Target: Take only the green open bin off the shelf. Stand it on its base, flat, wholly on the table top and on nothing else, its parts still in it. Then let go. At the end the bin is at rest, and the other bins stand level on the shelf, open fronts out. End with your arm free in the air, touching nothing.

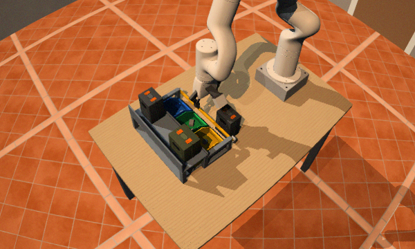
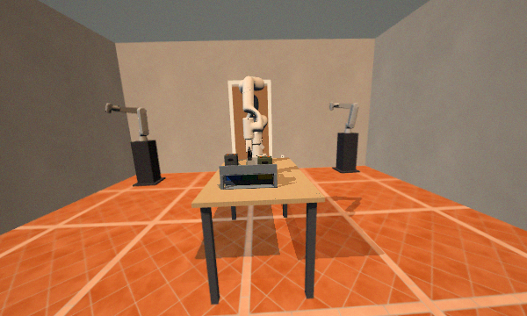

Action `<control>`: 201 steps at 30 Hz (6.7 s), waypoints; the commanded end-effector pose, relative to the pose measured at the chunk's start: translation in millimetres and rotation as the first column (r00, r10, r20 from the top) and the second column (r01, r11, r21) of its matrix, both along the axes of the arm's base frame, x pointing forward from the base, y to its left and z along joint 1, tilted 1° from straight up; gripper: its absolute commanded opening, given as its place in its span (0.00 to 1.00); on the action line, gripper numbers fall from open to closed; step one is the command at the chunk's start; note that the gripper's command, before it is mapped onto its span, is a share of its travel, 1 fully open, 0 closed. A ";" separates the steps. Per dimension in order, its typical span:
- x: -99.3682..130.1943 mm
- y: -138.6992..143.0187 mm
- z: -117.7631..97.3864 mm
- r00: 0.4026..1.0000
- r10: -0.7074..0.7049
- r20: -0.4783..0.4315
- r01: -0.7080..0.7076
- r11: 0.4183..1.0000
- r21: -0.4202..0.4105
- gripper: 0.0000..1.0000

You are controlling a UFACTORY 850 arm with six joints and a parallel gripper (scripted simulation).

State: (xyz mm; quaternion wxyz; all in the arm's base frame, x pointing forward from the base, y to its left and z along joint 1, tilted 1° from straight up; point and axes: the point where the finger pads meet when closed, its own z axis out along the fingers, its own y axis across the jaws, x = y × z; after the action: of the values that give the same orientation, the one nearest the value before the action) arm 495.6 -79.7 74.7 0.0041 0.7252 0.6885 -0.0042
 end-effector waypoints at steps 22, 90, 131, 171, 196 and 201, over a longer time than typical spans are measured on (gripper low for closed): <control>0.9 -0.1 4.2 1.000 0.000 0.002 0.000 1.000 0.000 1.00; 0.9 -0.7 -51.9 1.000 0.000 0.002 0.000 1.000 0.000 0.47; 0.8 -0.8 -60.3 1.000 0.000 0.002 0.000 1.000 0.000 0.47; 0.9 -0.8 -57.1 1.000 0.000 0.002 0.000 1.000 0.000 0.47; 0.9 -1.0 -77.0 1.000 0.000 0.002 0.000 1.000 0.000 0.47; 0.9 -1.0 -77.0 1.000 0.000 0.002 0.000 1.000 0.000 0.47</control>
State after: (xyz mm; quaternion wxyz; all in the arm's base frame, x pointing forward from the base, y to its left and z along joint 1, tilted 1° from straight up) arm 495.5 -80.6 -2.4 0.0040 0.7252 0.6885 -0.0042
